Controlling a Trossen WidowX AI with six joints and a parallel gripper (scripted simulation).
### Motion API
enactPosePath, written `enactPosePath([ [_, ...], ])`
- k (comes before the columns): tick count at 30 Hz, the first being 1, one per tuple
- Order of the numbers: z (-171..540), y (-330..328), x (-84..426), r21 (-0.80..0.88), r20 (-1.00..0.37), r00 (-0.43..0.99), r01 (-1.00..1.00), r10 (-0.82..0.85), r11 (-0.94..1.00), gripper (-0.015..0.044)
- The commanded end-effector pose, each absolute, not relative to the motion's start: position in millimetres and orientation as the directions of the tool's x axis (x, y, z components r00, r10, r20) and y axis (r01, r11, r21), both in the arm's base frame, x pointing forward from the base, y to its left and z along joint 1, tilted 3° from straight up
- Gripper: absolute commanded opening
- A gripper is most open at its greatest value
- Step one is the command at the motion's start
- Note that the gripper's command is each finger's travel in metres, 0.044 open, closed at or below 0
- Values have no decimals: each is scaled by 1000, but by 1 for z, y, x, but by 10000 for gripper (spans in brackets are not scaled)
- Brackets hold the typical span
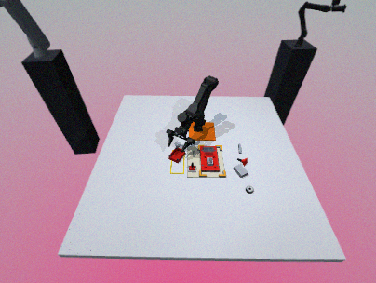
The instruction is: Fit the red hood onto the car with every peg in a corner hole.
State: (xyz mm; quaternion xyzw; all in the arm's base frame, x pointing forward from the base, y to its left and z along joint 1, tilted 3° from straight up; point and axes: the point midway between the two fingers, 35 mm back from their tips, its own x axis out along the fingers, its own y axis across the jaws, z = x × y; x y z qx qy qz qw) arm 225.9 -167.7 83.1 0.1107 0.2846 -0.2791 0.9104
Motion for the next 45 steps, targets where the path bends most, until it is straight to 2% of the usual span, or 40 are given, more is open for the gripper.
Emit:
enactPosePath([
  [1,79,-168,226,44,-583,679,576,-447,817,440],
  [45,47,-160,225,44,-573,684,575,-451,817,440],
])
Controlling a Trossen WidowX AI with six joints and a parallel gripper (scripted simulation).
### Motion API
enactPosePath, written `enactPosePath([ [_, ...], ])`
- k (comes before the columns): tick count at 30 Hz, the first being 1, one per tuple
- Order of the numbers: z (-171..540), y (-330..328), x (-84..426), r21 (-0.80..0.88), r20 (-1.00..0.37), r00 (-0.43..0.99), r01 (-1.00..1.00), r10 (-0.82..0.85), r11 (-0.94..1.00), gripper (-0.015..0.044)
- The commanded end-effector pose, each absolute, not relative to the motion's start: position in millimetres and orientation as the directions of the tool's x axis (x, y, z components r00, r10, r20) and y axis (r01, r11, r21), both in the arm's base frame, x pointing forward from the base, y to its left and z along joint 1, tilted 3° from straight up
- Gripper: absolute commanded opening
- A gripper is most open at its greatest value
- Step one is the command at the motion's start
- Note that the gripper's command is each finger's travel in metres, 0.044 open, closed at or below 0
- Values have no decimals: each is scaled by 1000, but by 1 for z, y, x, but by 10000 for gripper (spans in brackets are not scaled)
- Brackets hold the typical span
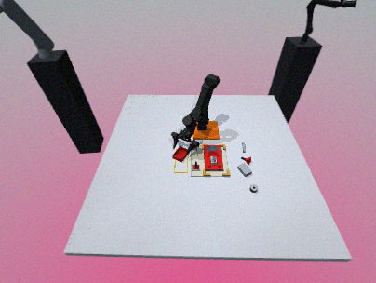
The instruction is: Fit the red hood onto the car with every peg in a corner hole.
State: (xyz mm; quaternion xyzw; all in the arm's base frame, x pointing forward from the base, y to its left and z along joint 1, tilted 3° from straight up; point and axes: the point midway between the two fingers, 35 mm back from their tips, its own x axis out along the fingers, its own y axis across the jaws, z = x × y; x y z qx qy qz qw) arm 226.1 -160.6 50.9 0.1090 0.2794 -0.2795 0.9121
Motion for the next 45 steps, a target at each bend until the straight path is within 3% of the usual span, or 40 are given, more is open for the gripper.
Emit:
enactPosePath([
  [1,47,-160,225,44,-573,684,575,-451,817,440],
  [45,25,-157,225,44,-572,685,575,-451,817,440],
])
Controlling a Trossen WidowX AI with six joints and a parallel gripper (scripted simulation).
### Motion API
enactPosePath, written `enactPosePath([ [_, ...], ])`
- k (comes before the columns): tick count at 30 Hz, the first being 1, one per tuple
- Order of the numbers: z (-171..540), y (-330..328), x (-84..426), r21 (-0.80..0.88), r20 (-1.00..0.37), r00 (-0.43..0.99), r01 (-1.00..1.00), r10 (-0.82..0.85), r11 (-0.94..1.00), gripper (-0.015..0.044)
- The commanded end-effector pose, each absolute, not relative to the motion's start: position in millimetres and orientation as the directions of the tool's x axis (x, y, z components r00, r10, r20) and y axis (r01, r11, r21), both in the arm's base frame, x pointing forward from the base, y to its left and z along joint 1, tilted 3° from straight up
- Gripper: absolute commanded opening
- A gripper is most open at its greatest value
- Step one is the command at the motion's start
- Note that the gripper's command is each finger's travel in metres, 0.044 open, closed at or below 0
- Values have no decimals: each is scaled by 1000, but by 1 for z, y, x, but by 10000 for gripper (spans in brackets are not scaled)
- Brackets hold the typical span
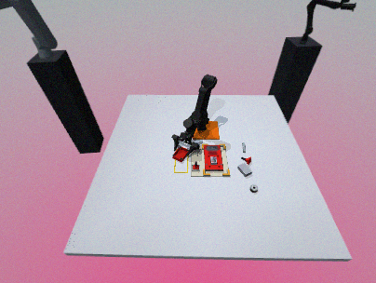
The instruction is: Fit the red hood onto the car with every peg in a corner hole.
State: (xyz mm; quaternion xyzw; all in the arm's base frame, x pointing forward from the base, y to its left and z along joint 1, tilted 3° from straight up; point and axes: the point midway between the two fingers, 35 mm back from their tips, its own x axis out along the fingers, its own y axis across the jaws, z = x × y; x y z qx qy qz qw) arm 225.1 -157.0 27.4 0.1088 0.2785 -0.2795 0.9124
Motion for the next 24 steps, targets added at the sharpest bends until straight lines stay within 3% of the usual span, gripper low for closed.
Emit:
enactPosePath([
  [1,24,-157,224,44,-572,685,575,-451,817,440],
  [7,21,-157,224,44,-572,685,575,-451,817,440],
  [10,24,-157,225,43,-569,688,571,-449,820,361],
  [20,24,-157,225,43,-569,688,571,-449,820,295],
  [24,27,-157,226,43,-569,689,571,-449,820,190],
])
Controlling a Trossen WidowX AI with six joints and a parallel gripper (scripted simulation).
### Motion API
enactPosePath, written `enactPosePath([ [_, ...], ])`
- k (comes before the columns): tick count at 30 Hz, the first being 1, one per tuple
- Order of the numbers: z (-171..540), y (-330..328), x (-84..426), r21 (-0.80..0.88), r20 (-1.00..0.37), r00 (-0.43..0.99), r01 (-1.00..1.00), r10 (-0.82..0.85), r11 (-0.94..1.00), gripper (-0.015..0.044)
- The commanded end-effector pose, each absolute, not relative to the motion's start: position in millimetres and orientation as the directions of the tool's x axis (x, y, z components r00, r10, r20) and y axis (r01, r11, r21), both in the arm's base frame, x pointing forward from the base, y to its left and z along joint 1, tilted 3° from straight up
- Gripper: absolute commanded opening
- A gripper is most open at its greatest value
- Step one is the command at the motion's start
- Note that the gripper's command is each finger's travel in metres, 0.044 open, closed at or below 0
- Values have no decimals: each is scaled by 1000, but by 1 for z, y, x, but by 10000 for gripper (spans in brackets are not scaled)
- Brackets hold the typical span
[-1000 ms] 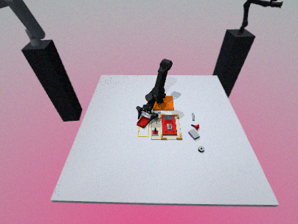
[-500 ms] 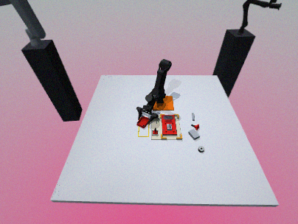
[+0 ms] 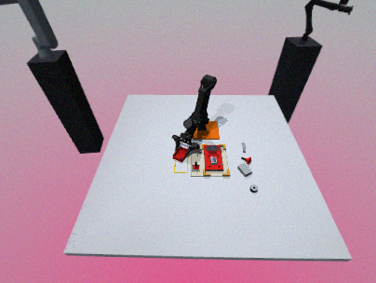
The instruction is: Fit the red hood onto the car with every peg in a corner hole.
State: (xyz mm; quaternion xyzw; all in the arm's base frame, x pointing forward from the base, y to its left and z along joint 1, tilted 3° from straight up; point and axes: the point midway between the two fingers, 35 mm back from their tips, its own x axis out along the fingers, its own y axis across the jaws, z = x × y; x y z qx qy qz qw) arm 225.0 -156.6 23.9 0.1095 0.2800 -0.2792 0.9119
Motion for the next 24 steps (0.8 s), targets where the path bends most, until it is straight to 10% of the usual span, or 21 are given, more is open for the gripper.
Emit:
enactPosePath([
  [1,28,-158,226,43,-569,689,571,-449,820,163],
  [7,40,-160,229,43,-569,689,571,-450,820,6],
  [24,78,-162,228,43,-568,689,570,-450,820,0],
])
